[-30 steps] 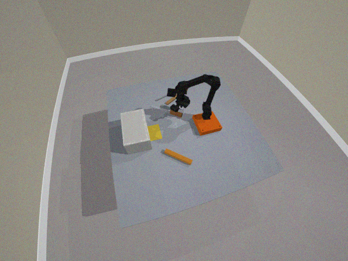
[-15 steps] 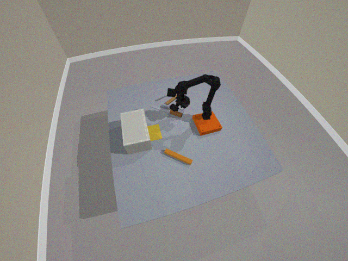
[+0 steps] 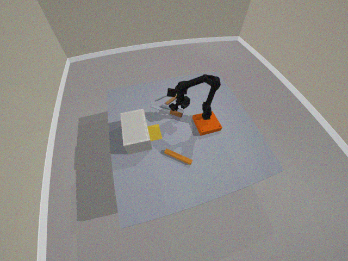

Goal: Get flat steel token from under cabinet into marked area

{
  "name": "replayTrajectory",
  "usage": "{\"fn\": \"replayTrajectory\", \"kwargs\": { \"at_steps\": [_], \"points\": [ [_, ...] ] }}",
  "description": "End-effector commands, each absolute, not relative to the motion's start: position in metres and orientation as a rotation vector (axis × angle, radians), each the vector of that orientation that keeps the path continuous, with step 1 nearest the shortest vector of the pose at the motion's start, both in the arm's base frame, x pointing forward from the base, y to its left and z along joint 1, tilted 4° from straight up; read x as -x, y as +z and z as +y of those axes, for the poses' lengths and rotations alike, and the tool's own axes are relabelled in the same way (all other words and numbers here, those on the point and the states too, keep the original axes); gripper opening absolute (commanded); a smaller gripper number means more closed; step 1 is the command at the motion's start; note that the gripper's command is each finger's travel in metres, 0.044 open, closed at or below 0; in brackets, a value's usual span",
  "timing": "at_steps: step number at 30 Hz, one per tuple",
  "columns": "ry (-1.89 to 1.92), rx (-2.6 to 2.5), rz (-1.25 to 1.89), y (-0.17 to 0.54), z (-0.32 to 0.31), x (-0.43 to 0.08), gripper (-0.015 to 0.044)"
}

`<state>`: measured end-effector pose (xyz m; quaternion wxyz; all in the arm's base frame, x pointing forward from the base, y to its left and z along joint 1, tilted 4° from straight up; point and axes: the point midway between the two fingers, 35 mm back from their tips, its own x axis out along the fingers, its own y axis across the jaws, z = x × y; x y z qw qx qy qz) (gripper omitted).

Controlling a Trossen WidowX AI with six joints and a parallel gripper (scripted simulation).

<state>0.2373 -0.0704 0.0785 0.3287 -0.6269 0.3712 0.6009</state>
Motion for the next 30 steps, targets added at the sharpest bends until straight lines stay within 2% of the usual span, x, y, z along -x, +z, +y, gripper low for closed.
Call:
{"fn": "replayTrajectory", "kwargs": {
  "at_steps": [1, 30],
  "points": [
    [1.546, 1.616, 0.997, 0.0790, -0.0707, -0.2372, 0.0270],
    [1.376, 1.457, 1.130, 0.0790, -0.0705, -0.2373, 0.0270]
  ]
}}
